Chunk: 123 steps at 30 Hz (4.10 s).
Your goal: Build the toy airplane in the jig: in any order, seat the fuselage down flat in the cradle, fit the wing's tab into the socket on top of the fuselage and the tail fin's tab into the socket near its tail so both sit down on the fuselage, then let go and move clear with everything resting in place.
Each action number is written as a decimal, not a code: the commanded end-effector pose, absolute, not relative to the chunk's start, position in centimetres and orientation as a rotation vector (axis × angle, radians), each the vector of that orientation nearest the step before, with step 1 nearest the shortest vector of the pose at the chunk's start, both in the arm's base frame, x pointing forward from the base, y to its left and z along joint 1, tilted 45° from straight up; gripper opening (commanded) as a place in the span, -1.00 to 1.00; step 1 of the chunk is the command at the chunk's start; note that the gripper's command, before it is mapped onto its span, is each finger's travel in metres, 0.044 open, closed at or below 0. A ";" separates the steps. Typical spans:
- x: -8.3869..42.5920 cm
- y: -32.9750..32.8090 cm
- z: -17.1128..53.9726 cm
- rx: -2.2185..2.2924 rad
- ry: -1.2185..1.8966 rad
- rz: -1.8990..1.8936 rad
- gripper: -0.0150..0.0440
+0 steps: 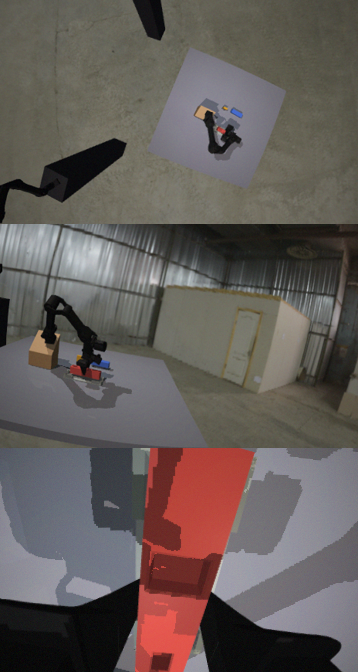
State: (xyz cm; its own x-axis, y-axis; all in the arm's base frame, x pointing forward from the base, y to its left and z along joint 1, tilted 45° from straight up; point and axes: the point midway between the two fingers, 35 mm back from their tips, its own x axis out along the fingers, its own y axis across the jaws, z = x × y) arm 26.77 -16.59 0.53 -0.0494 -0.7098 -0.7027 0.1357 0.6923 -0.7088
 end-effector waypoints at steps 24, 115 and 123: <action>26.8 -16.6 0.6 -0.501 1.470 -0.736 1.00; 32.9 0.5 -17.5 -0.488 1.470 -0.722 0.91; 32.9 0.5 -17.5 -0.488 1.470 -0.722 0.20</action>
State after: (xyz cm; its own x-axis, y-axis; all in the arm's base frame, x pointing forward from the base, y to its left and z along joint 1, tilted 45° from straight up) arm 32.91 0.56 -17.48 -0.0453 -0.6955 -0.7171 0.1447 0.7057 -0.6936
